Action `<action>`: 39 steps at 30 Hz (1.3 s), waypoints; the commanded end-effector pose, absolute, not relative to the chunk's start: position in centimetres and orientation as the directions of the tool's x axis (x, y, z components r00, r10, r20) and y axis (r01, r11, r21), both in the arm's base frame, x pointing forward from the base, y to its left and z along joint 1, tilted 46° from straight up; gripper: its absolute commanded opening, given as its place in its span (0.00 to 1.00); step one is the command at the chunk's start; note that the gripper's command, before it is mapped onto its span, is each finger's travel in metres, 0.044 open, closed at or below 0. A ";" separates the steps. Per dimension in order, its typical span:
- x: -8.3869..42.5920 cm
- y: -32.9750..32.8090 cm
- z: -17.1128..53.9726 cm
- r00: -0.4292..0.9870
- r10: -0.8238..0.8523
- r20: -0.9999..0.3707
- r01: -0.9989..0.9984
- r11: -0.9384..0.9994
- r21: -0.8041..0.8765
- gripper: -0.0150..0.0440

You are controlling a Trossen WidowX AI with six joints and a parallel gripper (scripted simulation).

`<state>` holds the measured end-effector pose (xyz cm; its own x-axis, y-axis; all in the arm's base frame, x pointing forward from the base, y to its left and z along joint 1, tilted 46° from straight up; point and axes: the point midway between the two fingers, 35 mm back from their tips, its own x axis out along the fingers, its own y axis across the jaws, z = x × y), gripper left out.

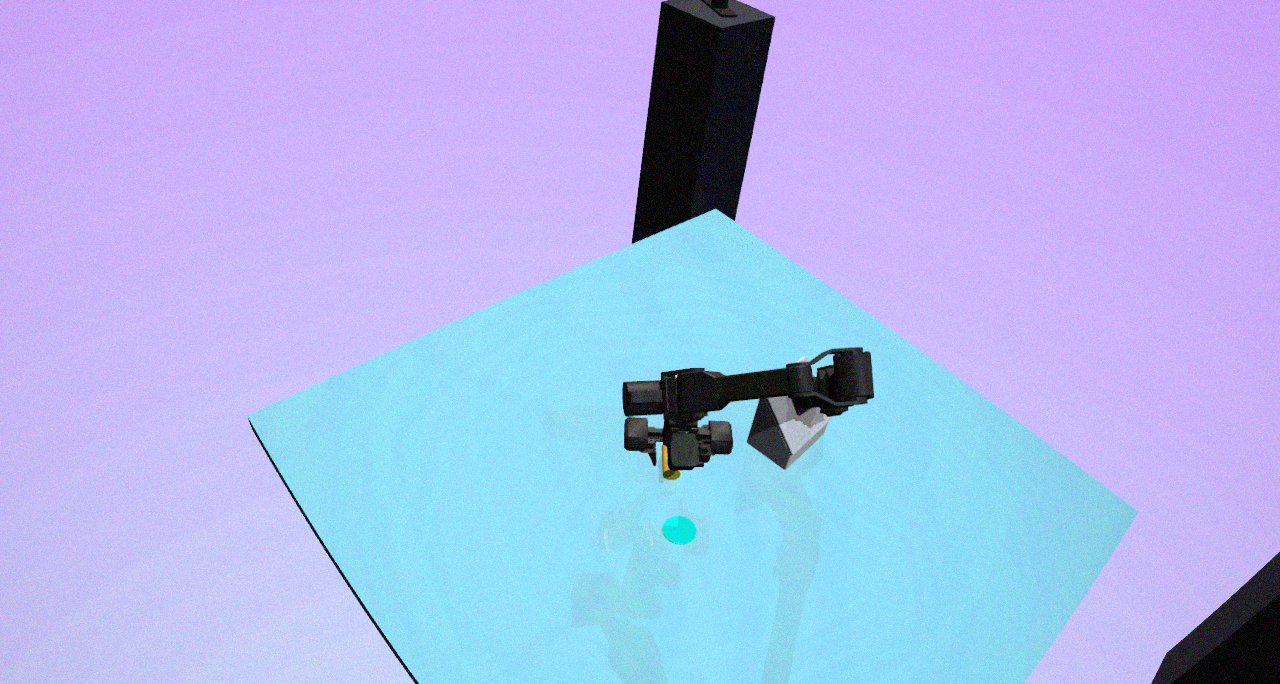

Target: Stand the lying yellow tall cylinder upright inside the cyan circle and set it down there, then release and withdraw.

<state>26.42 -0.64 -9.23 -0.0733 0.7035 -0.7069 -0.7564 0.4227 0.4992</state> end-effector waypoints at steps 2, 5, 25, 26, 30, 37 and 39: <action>26.3 0.4 -10.1 -0.057 0.706 -0.705 -0.755 0.432 0.494 0.78; 26.3 0.4 -10.1 -0.057 0.706 -0.705 -0.755 0.432 0.494 0.65; 26.8 -1.8 -8.4 -0.056 0.703 -0.709 -0.755 0.436 0.491 0.43; 26.9 -2.0 -8.2 -0.056 0.702 -0.710 -0.755 0.436 0.491 0.43; 27.0 -2.9 -7.4 -0.056 0.701 -0.711 -0.754 0.437 0.490 0.43; 27.2 -4.4 -5.8 -0.056 0.701 -0.711 -0.754 0.437 0.490 0.43; 27.2 -4.9 -5.4 -0.056 0.701 -0.711 -0.754 0.437 0.490 0.43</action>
<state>26.97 -3.94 -6.18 -0.0618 0.7055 -0.7060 -0.7498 0.4340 0.4994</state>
